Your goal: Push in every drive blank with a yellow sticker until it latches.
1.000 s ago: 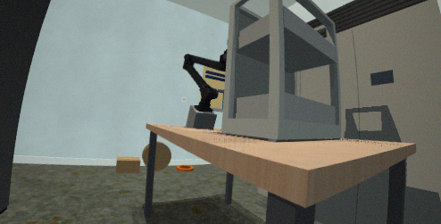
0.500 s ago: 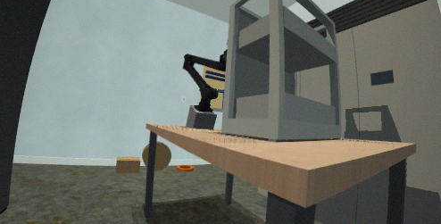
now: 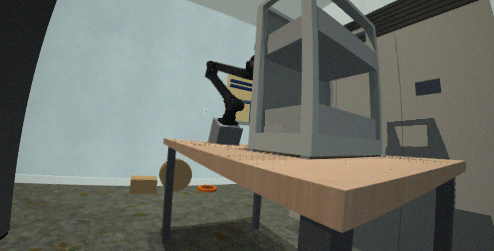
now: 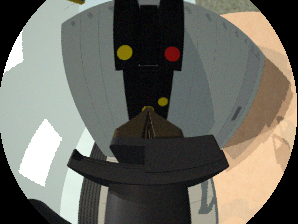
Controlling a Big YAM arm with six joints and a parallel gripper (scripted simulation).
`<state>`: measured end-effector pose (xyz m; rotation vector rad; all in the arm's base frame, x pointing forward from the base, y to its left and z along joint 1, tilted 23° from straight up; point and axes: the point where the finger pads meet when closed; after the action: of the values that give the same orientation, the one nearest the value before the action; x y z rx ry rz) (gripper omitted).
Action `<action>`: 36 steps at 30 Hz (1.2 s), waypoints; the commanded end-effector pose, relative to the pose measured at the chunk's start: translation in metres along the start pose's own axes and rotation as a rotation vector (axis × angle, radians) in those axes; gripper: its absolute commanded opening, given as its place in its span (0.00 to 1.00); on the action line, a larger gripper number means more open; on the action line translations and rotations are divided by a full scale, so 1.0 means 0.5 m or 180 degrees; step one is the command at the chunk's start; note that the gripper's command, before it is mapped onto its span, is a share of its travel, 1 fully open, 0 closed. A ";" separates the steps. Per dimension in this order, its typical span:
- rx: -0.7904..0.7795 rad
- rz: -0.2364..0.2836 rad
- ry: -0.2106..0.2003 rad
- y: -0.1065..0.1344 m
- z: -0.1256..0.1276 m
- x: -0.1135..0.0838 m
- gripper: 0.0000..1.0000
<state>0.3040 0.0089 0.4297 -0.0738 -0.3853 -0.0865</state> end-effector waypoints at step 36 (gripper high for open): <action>0.0073 -0.0056 -0.0230 -0.015 0.072 0.087 0.00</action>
<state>0.3221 0.0080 0.4458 -0.0704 -0.4120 -0.0802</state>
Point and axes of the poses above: the point where the finger pads meet when closed, its own x axis out along the fingers, its own z axis across the jaws, y = z × x, and after that the axes turned 1 degree about -x, right-handed
